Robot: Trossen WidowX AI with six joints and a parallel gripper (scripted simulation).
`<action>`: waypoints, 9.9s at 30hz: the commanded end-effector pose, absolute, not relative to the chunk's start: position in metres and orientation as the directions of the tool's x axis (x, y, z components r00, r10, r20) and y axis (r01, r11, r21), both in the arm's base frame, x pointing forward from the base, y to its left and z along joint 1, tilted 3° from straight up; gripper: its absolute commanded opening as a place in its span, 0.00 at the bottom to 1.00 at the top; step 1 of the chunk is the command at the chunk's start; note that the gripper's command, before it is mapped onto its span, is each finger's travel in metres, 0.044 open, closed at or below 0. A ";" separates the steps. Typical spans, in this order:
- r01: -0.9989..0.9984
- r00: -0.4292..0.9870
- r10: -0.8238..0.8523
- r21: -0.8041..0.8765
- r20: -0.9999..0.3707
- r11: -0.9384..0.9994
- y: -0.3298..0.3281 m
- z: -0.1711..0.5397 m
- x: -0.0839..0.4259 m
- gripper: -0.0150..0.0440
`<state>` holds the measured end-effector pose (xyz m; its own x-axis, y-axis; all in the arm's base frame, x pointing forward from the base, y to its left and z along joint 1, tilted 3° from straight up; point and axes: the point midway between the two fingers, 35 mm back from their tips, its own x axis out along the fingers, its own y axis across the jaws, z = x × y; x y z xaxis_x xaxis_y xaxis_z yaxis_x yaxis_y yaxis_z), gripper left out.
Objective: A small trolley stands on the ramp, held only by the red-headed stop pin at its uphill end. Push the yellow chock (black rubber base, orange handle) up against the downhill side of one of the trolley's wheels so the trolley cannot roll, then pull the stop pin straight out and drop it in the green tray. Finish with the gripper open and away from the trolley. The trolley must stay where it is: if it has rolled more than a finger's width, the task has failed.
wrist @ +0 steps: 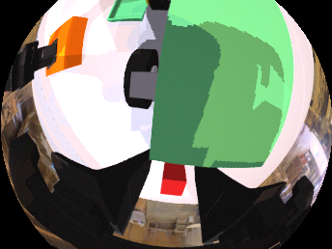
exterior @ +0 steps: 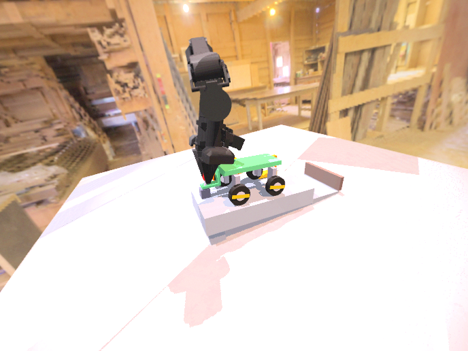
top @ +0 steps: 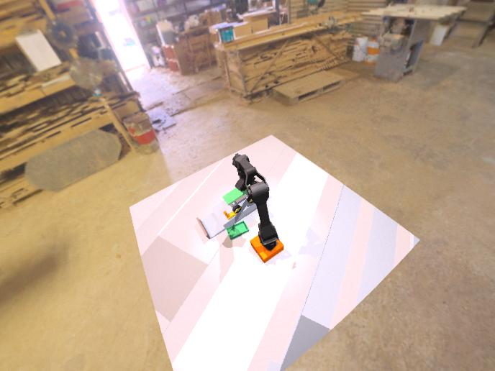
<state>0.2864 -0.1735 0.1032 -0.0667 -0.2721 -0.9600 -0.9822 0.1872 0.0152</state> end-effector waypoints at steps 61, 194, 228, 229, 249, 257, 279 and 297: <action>-0.983 -0.075 -0.274 0.025 -0.959 0.182 -0.167 0.136 0.287 0.25; -0.984 -0.079 -0.253 0.034 -0.964 0.177 0.053 0.112 0.241 0.25; -0.684 -0.041 -0.050 0.064 -0.998 -0.727 0.046 0.112 0.239 0.25; -0.662 -0.040 -0.044 0.060 -0.998 -0.747 0.046 0.112 0.239 0.25; -0.315 -0.026 0.038 -0.028 -0.999 -0.949 0.043 0.113 0.239 0.25; -0.315 -0.027 0.038 -0.028 -0.999 -0.949 0.046 0.097 0.224 0.25; -0.315 0.025 0.203 -0.201 -0.979 -0.928 0.065 0.049 0.225 0.25; -0.315 0.025 0.204 -0.202 -0.979 -0.927 0.073 0.030 0.226 0.58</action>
<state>0.2270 0.0738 0.0317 0.0303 0.1992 -0.9795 -0.3139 -0.9285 -0.1985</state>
